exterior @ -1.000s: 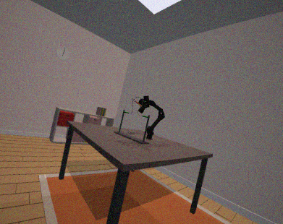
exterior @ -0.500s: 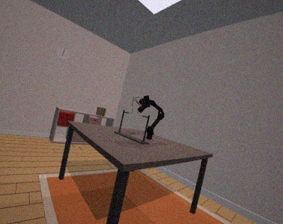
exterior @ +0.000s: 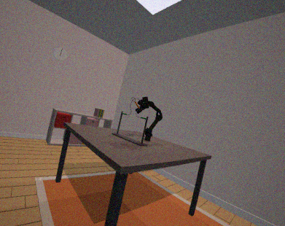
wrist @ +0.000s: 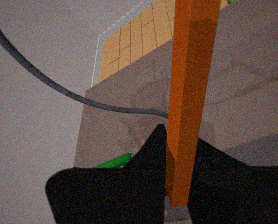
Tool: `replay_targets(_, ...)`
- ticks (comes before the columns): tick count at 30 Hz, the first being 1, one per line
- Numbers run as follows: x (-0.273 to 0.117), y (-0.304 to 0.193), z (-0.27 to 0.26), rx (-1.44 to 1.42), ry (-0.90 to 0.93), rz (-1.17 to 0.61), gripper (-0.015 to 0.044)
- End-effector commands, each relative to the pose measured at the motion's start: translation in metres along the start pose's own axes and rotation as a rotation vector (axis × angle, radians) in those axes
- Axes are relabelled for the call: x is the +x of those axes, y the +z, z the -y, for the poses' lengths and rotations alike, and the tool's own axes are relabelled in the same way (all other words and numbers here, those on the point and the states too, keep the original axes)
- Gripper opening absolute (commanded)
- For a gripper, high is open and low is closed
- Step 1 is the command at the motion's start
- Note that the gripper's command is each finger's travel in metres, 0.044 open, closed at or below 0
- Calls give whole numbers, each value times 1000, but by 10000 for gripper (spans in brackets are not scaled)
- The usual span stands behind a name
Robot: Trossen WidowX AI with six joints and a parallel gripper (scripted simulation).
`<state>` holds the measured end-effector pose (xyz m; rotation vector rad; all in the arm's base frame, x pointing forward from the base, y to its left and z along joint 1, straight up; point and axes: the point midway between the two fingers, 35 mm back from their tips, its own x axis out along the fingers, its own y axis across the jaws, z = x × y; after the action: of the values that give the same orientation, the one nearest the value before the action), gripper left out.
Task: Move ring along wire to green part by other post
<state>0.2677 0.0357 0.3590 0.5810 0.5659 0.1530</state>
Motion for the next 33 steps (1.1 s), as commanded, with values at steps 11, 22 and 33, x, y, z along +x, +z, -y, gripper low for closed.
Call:
replay_targets(11,1,1,8,-163,-95,22,-150)
replay_targets(22,1,3,15,-284,-165,40,-150)
replay_targets(33,1,5,21,-405,-235,58,-150)
